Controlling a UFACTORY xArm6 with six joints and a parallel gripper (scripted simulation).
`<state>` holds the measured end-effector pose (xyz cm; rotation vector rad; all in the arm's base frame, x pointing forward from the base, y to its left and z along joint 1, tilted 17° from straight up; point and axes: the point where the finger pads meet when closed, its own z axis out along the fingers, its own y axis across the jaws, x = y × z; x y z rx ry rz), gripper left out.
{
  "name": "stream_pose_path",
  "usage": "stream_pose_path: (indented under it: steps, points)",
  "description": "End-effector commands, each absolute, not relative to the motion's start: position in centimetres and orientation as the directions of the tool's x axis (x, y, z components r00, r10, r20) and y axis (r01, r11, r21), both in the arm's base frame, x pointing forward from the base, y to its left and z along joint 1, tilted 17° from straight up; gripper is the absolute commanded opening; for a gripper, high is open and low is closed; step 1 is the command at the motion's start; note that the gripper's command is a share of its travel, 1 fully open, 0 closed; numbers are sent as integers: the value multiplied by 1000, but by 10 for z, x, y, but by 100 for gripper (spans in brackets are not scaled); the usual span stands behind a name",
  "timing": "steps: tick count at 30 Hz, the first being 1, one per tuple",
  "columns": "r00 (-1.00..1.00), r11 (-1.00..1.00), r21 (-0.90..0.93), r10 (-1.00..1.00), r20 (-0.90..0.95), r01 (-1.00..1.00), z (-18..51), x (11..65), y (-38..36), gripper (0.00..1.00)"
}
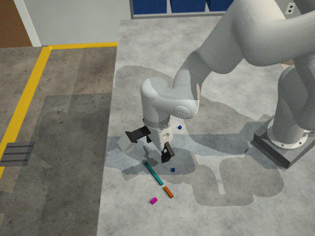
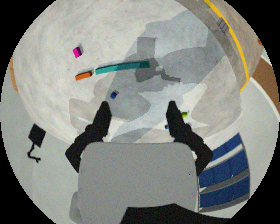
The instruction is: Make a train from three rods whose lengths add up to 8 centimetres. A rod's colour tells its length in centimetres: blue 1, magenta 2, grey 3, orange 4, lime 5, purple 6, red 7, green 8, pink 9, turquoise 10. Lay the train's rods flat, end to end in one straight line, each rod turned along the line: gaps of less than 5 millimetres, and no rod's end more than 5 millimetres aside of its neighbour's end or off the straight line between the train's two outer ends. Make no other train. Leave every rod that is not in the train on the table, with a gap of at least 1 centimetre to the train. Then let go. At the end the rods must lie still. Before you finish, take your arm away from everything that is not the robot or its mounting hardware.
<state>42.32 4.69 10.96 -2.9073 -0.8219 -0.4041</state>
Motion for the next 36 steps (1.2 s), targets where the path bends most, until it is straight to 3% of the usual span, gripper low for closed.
stream_pose_path:
  steps: [1, 5, 36]
  points:
    - [718, -755, 26, 634, 288, 655, 115, 425, 64, 100]
    - [644, -684, 57, 709, 286, 728, 117, 425, 76, 100]
    - [643, -683, 57, 710, 286, 728, 117, 425, 76, 100]
